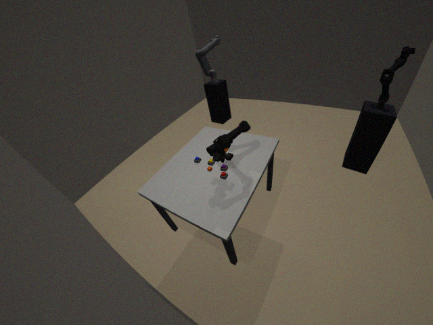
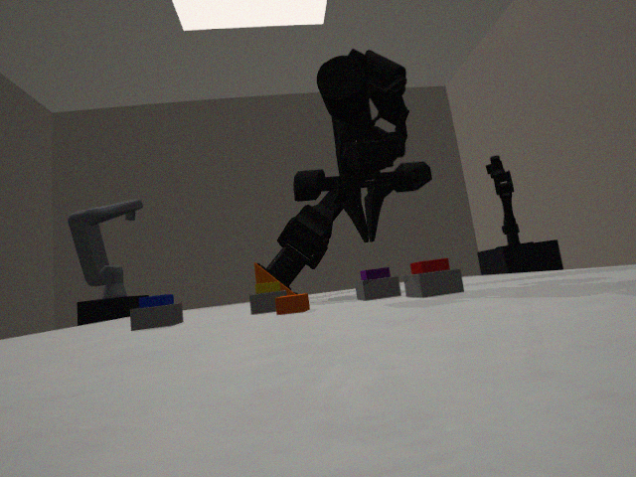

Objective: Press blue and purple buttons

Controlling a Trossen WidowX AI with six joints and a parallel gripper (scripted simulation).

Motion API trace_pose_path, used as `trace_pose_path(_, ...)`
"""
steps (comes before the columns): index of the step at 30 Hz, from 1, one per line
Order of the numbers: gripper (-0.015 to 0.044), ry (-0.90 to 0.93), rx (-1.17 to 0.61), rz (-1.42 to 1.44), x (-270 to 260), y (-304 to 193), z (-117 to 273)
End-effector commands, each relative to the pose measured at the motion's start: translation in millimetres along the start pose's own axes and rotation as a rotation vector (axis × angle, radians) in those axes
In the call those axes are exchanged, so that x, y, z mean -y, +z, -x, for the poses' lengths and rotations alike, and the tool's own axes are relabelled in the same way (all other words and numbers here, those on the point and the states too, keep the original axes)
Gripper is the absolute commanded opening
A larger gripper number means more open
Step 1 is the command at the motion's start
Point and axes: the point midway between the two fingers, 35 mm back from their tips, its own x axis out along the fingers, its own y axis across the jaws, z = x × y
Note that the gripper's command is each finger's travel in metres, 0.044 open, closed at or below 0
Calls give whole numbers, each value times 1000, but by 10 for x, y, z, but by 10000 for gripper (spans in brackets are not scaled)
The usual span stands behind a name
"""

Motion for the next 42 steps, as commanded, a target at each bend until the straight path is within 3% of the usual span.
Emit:
trace_pose_path(1, 20, 4, 2, -5, -9, -8, -126)
trace_pose_path(24, 20, 6, 2, -4, -14, -7, -463)
trace_pose_path(42, 20, 6, 2, -4, -15, -8, -473)
